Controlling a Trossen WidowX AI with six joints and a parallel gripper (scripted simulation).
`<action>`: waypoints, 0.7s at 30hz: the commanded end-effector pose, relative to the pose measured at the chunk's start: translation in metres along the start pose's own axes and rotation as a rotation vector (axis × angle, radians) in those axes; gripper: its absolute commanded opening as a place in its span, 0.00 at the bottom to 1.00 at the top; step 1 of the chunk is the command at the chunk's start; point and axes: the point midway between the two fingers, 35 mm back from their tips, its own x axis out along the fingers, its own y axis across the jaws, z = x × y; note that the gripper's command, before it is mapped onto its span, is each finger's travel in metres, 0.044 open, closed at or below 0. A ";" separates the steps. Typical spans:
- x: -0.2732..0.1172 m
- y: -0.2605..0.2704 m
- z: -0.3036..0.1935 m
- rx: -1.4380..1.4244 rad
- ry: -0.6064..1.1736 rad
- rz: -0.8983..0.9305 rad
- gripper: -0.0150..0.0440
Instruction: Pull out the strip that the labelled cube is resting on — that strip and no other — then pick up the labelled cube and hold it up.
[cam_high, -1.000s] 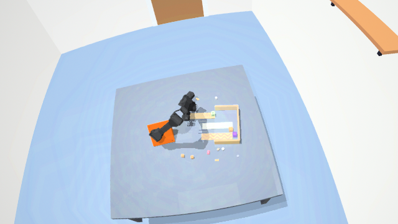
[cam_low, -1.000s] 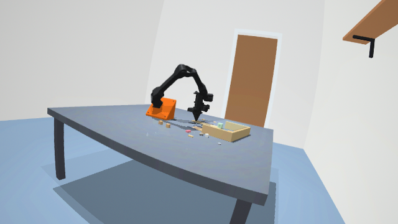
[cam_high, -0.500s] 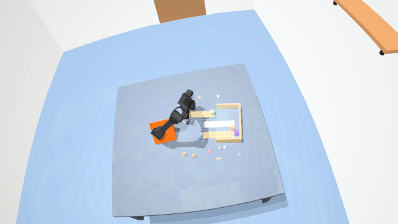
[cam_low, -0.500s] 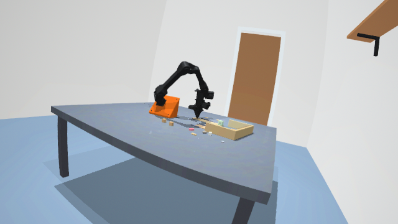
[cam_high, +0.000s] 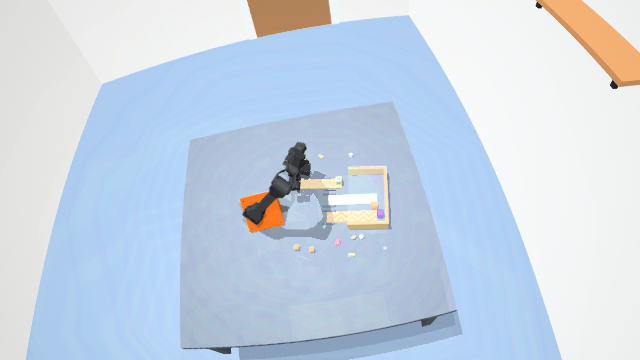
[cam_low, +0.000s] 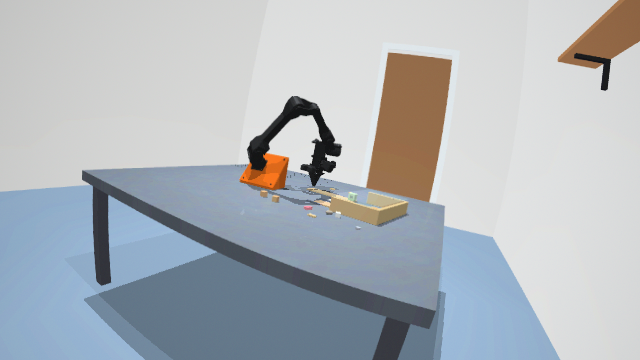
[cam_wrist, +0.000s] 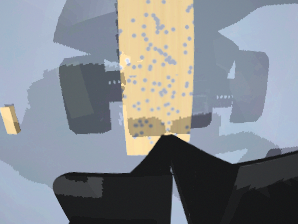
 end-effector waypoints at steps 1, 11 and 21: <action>-0.025 0.006 0.006 0.012 -0.007 0.018 0.25; -0.024 0.003 0.035 -0.047 -0.009 0.017 0.57; -0.026 0.000 0.070 -0.046 -0.010 0.016 1.00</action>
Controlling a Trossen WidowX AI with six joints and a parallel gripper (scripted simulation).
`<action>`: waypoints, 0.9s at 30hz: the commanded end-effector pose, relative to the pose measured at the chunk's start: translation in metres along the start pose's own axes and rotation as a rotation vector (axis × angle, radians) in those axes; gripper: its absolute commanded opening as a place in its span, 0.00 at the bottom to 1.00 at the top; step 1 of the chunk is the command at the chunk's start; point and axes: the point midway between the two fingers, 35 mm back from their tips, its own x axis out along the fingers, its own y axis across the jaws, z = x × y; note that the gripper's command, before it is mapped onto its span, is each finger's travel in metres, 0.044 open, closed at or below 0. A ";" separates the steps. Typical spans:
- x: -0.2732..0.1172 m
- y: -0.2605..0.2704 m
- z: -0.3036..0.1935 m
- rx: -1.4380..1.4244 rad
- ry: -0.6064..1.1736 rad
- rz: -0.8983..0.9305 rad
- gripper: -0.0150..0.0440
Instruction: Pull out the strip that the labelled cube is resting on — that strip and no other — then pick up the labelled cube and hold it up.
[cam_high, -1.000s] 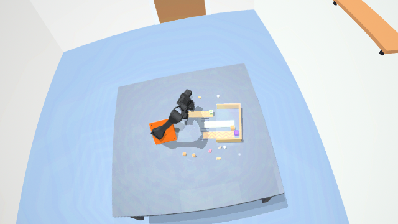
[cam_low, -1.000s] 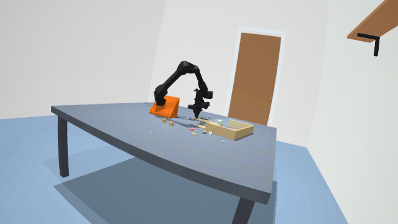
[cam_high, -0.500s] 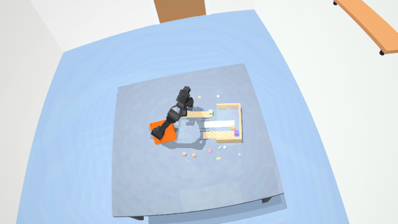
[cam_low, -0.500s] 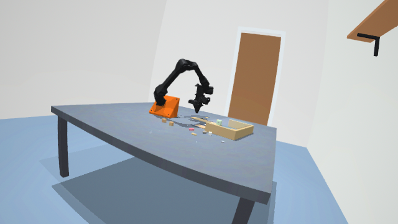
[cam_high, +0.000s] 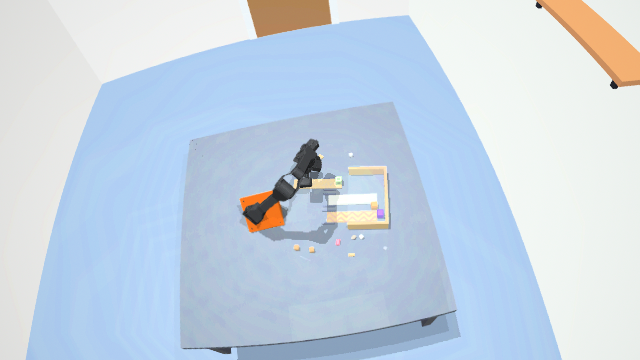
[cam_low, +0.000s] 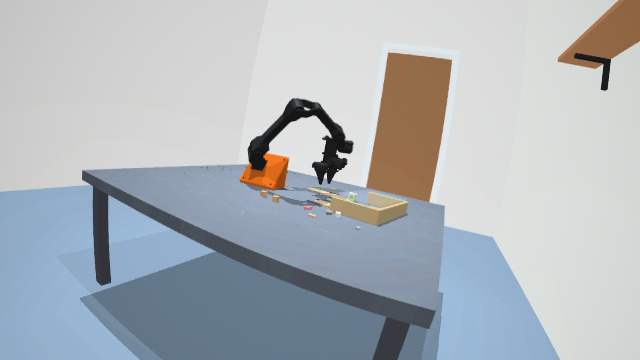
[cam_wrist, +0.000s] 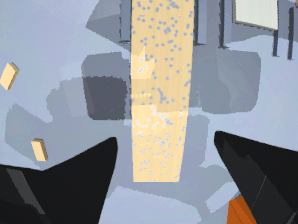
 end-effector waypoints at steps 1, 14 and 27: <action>-0.003 -0.001 0.015 0.001 -0.006 0.002 1.00; -0.007 -0.004 0.057 0.002 -0.008 0.002 1.00; -0.012 -0.005 0.098 0.003 -0.009 0.001 1.00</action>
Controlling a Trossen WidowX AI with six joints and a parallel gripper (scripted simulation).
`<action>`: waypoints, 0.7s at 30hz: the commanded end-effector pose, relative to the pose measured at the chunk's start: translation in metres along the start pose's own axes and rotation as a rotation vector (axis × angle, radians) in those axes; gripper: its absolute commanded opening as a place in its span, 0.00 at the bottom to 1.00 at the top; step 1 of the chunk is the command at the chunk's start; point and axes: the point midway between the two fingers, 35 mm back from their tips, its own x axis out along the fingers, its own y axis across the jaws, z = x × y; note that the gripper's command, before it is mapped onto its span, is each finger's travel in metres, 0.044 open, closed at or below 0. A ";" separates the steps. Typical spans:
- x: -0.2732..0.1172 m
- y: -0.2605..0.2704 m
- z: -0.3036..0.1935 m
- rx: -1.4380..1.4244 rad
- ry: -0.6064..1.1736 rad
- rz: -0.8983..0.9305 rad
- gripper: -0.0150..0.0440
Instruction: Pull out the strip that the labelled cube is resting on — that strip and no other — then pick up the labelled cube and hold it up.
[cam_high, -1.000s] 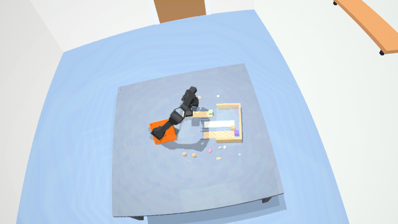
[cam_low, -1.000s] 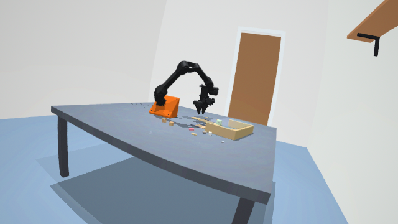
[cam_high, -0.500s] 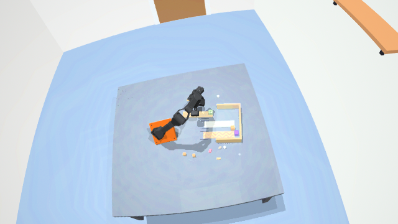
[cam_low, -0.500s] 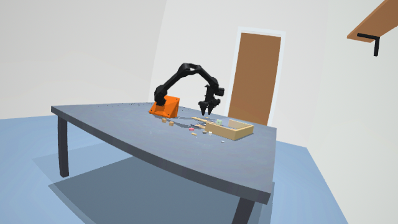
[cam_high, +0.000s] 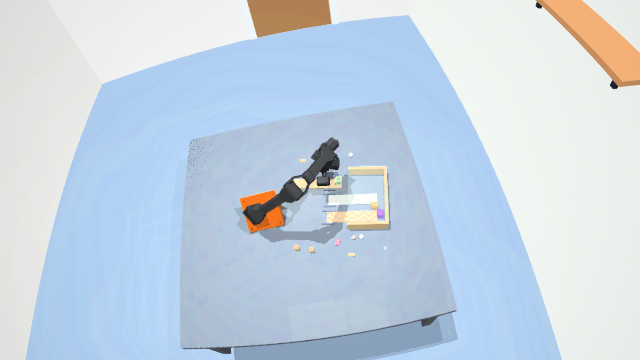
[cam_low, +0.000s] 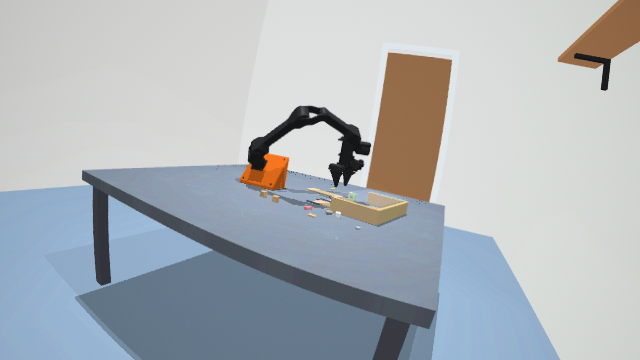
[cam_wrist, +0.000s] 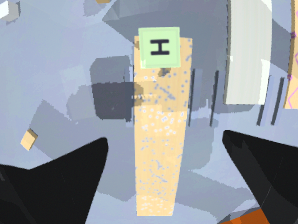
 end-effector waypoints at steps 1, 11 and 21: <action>-0.003 0.000 0.015 0.002 -0.007 0.002 1.00; -0.009 0.000 0.048 0.003 -0.008 0.002 1.00; -0.013 0.000 0.067 0.003 -0.008 0.002 0.91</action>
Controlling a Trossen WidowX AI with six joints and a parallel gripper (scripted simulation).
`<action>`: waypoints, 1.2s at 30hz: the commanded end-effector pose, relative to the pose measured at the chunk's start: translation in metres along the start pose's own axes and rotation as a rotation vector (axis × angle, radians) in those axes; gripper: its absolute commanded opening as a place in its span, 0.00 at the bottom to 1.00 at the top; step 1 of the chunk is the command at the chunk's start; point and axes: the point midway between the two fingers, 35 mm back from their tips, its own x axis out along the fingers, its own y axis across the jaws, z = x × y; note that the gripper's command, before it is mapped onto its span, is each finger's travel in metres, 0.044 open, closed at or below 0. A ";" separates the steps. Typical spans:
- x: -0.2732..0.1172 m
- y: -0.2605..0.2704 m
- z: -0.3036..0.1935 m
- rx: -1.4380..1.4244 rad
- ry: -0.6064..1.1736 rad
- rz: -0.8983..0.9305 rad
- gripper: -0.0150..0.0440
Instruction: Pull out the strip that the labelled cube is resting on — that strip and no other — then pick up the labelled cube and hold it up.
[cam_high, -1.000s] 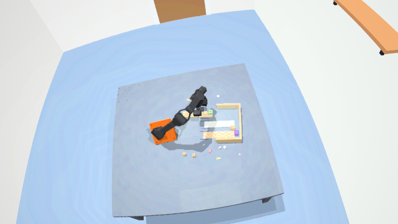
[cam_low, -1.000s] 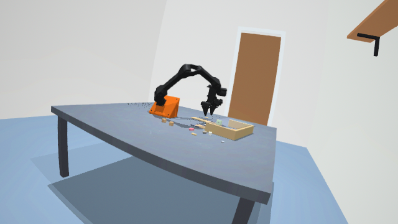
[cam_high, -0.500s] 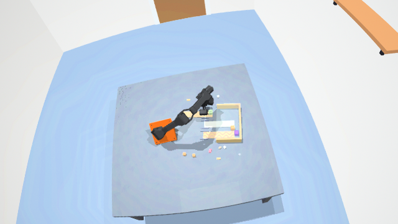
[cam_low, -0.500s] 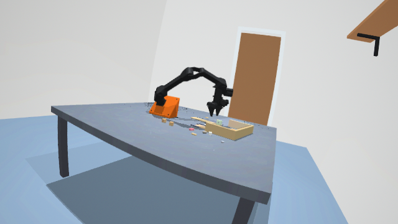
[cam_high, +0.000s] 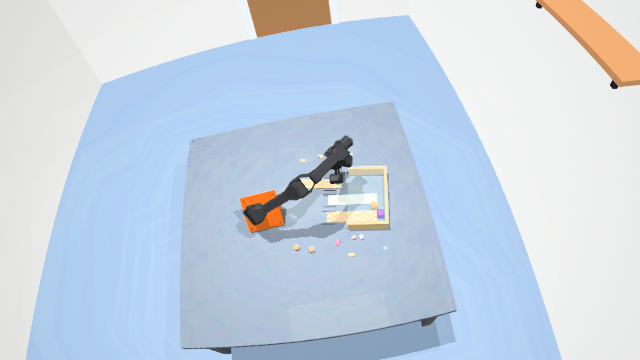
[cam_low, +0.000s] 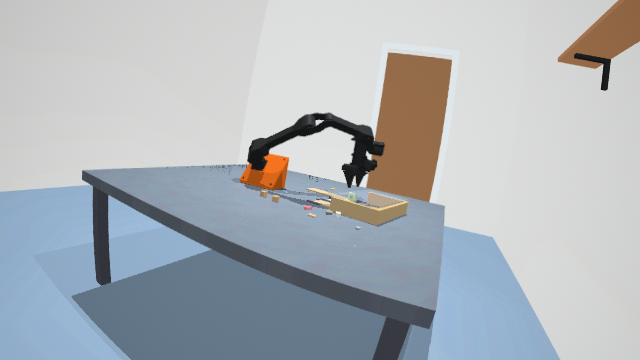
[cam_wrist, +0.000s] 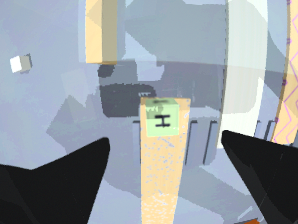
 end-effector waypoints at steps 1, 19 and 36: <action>0.000 0.000 0.004 -0.002 -0.005 0.000 0.87; 0.029 0.000 0.006 -0.002 -0.005 0.000 0.68; 0.053 0.000 0.005 -0.002 -0.005 -0.002 0.68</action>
